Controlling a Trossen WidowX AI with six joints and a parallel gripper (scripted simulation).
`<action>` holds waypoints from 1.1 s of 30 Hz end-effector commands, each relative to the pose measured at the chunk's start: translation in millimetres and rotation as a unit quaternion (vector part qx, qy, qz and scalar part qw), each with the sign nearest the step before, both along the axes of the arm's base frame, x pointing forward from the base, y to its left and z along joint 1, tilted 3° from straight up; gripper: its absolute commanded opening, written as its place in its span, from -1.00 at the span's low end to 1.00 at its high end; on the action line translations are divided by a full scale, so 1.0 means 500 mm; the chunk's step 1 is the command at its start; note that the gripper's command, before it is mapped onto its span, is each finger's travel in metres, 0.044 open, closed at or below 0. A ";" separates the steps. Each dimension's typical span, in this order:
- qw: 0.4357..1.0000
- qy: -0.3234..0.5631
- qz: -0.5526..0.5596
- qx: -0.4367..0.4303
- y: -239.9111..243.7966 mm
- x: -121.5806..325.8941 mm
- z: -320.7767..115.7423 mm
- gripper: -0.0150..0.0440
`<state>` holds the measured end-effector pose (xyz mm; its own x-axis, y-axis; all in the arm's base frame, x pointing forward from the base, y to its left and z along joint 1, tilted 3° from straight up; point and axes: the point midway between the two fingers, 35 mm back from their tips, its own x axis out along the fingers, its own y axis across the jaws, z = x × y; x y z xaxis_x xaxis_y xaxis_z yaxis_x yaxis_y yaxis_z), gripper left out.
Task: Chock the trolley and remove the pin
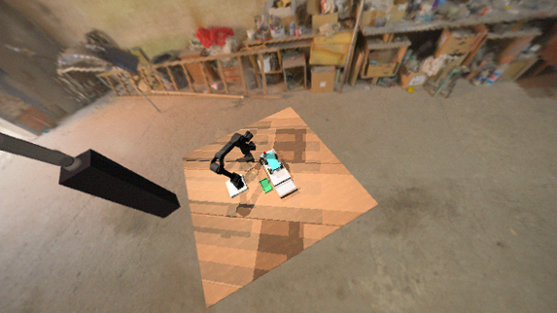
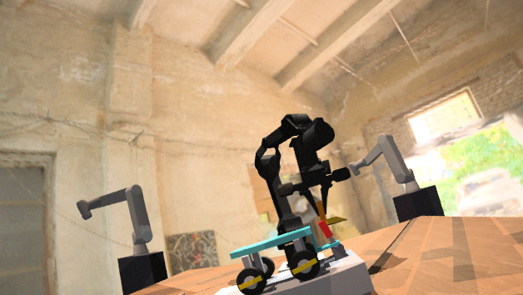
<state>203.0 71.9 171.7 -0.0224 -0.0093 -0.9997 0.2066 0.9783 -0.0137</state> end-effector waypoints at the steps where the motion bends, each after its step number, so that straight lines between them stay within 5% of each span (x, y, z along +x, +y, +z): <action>1: 1.000 0.001 0.001 -0.002 -0.027 0.000 -0.003 -0.49; 33: 1.000 0.001 0.001 -0.007 -0.247 0.017 -0.009 -0.49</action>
